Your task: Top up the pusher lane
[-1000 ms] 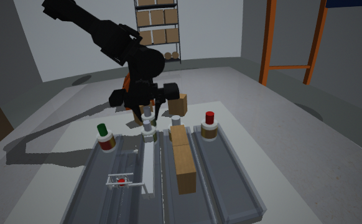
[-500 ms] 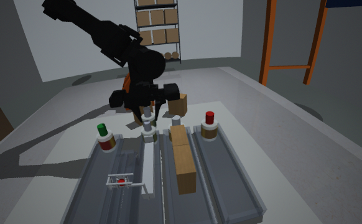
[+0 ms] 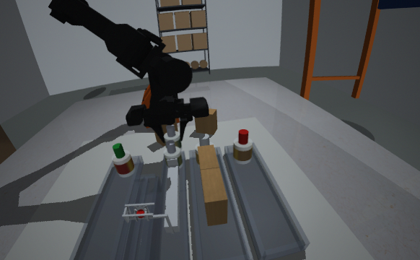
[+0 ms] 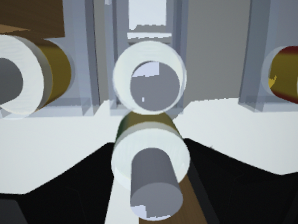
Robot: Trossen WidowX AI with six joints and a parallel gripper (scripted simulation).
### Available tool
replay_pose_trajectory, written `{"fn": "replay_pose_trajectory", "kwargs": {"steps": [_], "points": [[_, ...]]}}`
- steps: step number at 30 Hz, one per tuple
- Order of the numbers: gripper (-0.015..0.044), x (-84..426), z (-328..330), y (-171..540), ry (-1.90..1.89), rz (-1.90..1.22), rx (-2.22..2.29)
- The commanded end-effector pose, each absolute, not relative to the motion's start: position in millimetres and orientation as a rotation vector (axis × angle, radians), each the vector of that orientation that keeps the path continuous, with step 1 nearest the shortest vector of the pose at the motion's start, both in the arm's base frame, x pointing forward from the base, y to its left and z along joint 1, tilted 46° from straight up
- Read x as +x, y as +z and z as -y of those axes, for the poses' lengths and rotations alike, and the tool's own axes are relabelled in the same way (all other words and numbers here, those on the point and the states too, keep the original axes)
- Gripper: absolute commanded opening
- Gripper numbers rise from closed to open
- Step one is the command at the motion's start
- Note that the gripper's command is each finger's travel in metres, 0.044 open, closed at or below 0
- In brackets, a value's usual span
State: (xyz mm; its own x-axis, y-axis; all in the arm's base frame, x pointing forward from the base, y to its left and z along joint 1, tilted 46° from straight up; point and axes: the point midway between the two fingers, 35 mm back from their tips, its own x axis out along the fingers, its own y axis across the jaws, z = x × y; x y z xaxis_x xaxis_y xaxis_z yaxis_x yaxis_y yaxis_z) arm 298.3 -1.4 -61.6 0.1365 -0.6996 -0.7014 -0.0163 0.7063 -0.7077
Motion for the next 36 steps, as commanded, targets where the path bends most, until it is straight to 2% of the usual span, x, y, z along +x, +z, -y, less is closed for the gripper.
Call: {"fn": "replay_pose_trajectory", "kwargs": {"steps": [1,36], "points": [[0.0000,309.0,-0.2,-59.2,-0.554,-1.334,-0.643],[0.0000,322.5,-1.8,-56.4,-0.554,-1.334,-0.642]]}}
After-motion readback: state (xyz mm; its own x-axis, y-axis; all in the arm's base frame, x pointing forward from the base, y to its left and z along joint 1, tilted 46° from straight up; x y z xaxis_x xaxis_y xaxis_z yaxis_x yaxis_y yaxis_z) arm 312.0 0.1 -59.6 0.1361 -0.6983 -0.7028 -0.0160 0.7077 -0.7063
